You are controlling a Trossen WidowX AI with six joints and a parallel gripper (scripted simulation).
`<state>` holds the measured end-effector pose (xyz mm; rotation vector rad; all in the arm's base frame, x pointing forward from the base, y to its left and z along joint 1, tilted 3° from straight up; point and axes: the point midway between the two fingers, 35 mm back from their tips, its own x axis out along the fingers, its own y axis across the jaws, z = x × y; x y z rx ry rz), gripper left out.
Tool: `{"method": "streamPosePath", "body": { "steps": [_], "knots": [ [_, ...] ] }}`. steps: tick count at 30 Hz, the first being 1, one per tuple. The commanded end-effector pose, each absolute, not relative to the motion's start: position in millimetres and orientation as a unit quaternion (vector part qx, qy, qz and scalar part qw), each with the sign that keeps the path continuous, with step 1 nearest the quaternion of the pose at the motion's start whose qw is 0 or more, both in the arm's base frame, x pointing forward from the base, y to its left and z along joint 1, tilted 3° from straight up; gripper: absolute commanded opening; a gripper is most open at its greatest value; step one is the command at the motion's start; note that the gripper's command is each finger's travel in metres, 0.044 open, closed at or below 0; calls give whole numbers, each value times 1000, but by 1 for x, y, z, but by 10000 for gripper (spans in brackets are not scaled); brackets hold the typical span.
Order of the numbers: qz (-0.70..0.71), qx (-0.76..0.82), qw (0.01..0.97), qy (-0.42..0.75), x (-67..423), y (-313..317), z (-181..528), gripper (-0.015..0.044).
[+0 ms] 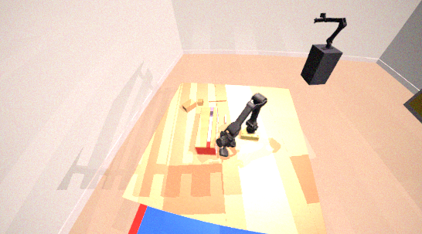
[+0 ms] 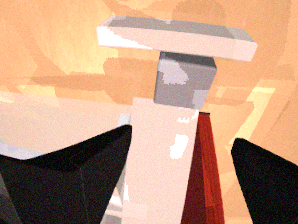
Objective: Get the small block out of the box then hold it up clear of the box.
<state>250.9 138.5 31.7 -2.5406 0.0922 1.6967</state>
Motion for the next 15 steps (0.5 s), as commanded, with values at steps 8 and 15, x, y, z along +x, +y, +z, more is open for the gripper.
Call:
{"method": "streamPosePath", "body": {
  "steps": [8,15],
  "knots": [
    [553,-831,42,33,251,139,12,285],
    [553,-831,42,33,251,139,1,285]
  ]
}}
